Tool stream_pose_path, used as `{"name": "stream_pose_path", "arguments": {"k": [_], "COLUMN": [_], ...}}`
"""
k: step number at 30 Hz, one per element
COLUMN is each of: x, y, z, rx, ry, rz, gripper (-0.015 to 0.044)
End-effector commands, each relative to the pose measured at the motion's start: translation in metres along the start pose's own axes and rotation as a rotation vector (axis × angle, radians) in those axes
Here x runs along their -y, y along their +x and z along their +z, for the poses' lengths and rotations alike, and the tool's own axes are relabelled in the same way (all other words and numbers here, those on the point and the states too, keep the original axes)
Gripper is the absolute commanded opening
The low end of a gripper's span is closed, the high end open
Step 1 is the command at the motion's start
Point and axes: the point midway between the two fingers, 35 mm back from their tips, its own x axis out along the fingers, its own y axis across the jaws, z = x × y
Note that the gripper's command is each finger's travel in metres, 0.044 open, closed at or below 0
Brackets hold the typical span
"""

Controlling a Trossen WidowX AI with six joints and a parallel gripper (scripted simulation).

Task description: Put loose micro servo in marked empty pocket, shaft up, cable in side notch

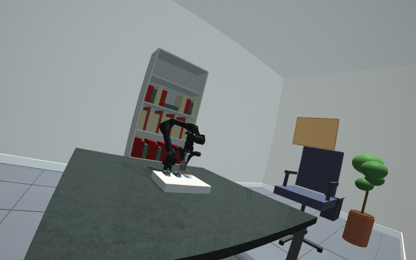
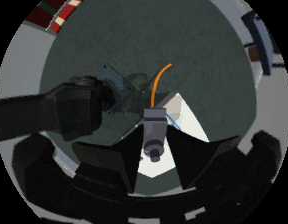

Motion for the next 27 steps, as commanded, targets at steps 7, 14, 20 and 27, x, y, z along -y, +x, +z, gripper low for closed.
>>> {"name": "stream_pose_path", "arguments": {"k": [7,14,20,27], "x": [0.0008,0.0007,0.0007,0.0011], "y": [-0.0002,-0.0001,-0.0001,-0.0001], "z": [0.0003,0.0003,0.0003,-0.0001], "rx": [0.002,0.002,0.002,0.002], "ry": [-0.365,-0.608,-0.793,-0.799], "rz": [-0.002,-0.002,-0.002,-0.002], "gripper": [0.0,0.0,0.0,0.0]}}
